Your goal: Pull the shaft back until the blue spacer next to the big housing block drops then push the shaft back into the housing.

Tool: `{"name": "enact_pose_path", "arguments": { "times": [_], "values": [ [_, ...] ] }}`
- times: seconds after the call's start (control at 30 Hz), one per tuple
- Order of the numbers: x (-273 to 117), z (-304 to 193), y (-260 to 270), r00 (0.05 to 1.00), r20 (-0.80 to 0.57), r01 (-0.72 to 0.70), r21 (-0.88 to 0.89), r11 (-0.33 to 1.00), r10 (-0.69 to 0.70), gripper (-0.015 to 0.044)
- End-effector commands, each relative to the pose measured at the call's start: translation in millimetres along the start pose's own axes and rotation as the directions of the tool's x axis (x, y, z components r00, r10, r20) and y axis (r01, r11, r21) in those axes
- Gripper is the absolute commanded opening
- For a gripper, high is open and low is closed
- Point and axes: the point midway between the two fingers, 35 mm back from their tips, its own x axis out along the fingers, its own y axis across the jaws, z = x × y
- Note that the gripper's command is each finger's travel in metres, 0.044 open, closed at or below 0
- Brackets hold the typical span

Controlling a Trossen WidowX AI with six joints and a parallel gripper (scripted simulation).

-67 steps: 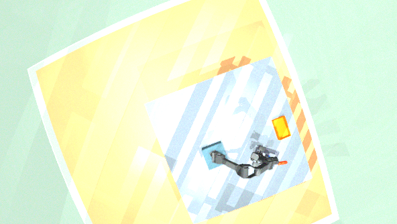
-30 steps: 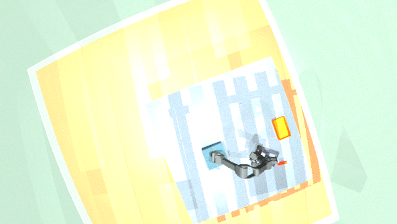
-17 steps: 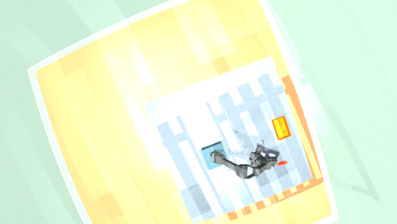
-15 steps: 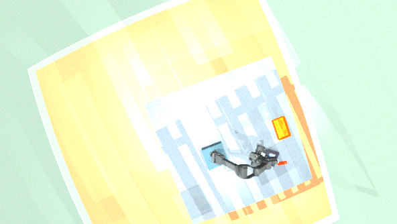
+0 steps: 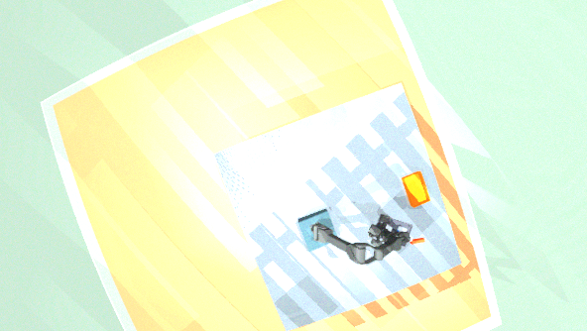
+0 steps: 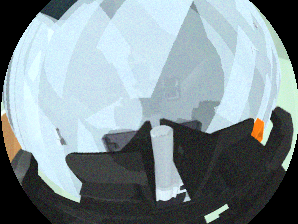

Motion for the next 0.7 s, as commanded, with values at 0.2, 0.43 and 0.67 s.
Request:
{"name": "enact_pose_path", "arguments": {
  "times": [0.2, 0.43, 0.67],
  "values": [
    [0.2, 1.8, -0.1, 1.000, 0.002, 0.001, 0.003, 1.000, -0.001, 0.0000],
    [0.2, 2.5, -0.1, 1.000, 0.002, 0.001, 0.003, 1.000, -0.001, 0.0000],
    [0.2, 3.2, -0.1, 1.000, 0.002, 0.001, 0.003, 1.000, -0.001, 0.0000]
  ]
}}
